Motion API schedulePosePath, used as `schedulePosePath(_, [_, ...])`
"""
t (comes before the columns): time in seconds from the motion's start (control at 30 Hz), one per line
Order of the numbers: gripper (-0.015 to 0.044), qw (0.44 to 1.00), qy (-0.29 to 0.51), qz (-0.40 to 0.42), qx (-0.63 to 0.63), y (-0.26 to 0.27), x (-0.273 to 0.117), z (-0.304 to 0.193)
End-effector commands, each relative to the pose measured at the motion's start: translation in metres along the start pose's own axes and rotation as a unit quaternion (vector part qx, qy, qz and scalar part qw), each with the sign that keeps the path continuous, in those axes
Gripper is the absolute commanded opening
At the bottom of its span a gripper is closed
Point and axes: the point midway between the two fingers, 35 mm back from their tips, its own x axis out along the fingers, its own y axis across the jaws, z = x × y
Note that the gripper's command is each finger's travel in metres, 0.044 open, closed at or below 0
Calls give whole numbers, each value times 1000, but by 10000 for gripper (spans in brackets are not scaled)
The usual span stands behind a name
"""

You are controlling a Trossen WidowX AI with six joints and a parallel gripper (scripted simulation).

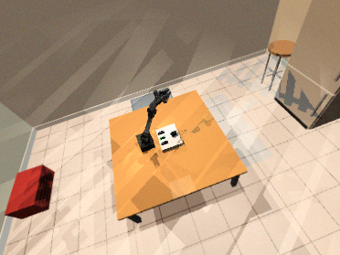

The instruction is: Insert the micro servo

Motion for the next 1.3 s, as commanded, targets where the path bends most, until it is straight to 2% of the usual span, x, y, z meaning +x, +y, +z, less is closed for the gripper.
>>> schedulePosePath(0.0, [440, 998, 36, 42, 5, 32, 9, -26])
schedulePosePath(0.3, [440, 982, 134, 131, 26, 98, 17, -95])
schedulePosePath(0.6, [440, 946, 250, 200, 51, 153, 6, -170])
schedulePosePath(0.93, [440, 884, 388, 250, 78, 200, -26, -252])
schedulePosePath(1.27, [440, 798, 529, 271, 97, 232, -78, -324])
